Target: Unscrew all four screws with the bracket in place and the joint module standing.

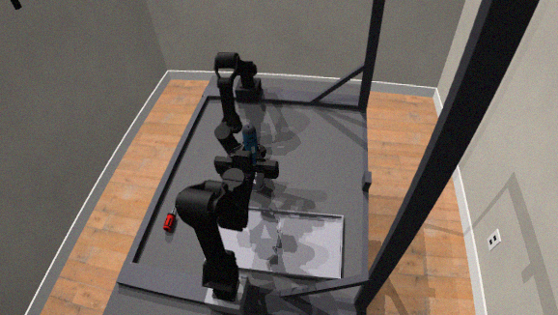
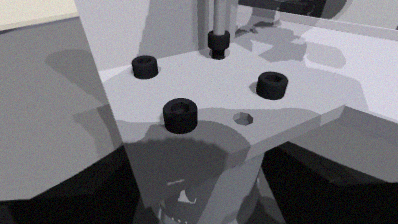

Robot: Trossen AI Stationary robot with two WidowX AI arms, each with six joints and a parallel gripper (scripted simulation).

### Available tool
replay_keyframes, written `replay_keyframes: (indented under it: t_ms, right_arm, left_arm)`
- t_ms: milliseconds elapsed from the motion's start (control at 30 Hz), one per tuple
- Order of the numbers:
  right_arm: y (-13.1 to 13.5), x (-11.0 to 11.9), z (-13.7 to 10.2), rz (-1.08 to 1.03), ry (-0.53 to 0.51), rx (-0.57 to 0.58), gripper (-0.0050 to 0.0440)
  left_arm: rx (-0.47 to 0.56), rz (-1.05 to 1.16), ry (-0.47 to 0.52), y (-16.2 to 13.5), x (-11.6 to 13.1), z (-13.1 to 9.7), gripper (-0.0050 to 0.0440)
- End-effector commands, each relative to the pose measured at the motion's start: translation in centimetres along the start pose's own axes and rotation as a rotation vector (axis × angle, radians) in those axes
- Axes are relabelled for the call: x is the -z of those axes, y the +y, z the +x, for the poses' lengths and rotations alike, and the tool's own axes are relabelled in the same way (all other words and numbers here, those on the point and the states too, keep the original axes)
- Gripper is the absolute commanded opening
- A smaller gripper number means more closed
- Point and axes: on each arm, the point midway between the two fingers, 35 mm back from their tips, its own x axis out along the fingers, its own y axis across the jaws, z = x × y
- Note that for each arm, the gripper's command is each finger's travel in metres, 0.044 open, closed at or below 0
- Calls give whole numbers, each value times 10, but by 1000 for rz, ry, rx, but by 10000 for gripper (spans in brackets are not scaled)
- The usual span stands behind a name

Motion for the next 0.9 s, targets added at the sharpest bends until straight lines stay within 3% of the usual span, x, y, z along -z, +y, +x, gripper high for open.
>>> replay_keyframes:
  t_ms: [0, 533, 867]
  right_arm:
    - [-2, -17, 1, -24, -29, 2, 241]
    - [-2, -17, 1, -24, -29, 2, 241]
    - [-2, -17, 1, -24, -29, 2, 241]
  left_arm:
    - [-5, 3, 43, 2, 8, 1, 161]
    - [-5, 3, 43, 2, 6, 1, 161]
    - [-6, 1, 25, 2, -18, 4, 161]
